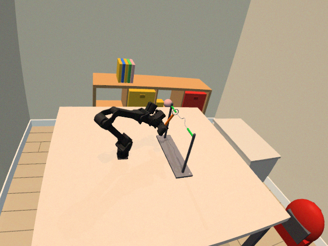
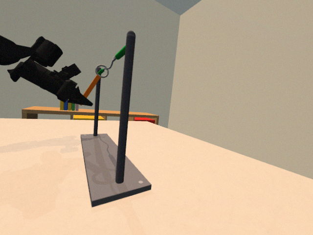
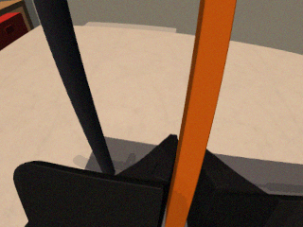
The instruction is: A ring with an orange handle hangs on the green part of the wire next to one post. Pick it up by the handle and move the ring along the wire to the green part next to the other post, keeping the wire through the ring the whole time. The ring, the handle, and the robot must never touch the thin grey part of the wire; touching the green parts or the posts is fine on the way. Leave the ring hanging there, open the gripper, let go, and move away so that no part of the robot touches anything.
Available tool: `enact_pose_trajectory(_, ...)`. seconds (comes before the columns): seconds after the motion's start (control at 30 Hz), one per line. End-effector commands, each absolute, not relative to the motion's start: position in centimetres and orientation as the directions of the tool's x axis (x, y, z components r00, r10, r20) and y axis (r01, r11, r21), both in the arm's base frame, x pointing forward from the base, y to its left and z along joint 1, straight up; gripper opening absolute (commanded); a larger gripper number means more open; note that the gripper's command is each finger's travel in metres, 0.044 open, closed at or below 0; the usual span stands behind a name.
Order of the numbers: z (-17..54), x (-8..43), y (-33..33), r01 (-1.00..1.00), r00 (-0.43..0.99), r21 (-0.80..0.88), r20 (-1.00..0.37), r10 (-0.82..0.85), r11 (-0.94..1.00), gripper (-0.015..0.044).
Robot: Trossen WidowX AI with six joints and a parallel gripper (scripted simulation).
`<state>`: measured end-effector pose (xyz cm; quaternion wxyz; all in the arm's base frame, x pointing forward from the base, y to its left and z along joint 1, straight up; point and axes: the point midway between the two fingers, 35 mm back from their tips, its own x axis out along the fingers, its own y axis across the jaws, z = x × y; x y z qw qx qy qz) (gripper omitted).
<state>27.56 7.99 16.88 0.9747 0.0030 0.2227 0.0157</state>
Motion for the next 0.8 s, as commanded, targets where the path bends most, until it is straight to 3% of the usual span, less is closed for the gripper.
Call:
enact_pose_trajectory(0.0, 17.1, 27.7, 8.5, -0.023, 0.903, 0.017, -0.429, 0.028, 1.0, -0.015)
enact_pose_trajectory(0.77, 15.9, 27.7, 9.0, -0.024, 0.903, 0.018, -0.428, 0.029, 1.0, -0.015)
